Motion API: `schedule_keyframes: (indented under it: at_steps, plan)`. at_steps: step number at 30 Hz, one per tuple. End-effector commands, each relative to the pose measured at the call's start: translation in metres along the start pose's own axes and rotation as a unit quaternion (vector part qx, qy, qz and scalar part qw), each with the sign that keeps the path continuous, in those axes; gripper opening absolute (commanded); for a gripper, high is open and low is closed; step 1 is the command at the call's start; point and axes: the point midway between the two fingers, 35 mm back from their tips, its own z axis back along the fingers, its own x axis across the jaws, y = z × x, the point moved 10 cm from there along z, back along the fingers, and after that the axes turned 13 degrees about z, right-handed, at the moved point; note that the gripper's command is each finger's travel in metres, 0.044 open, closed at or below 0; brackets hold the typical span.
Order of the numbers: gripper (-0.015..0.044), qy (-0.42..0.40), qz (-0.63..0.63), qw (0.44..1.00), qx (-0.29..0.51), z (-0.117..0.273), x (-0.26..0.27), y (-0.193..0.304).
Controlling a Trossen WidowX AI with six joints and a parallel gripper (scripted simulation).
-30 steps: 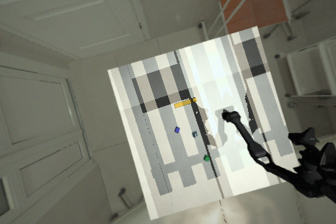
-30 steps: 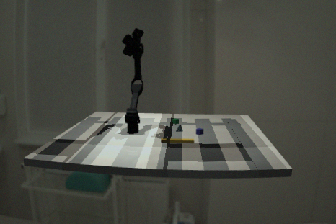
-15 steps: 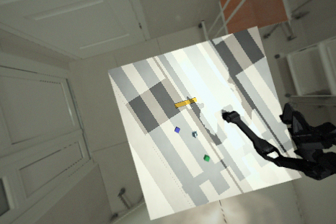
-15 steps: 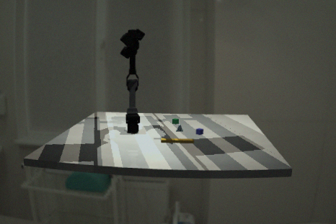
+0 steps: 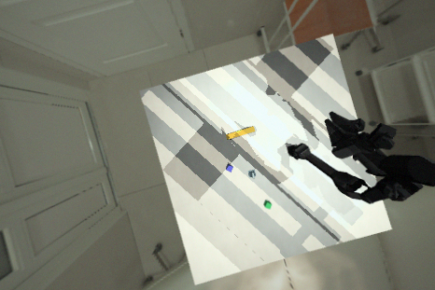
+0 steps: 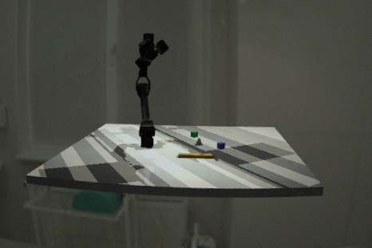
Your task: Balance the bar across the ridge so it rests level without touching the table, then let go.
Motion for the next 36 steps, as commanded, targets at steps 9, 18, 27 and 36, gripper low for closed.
schedule_keyframes:
  at_steps: [9, 18, 27, 36]
  plan:
    - [0.0315, -0.013, 0.121, 0.984, 0.132, -0.078, 0.008, 0.027]
    - [0.0315, -0.035, 0.217, 0.95, 0.221, -0.128, 0.018, 0.058]
    - [0.0315, -0.068, 0.315, 0.897, 0.303, -0.174, 0.032, 0.1]
    - [0.0315, -0.112, 0.399, 0.827, 0.381, -0.211, 0.047, 0.152]
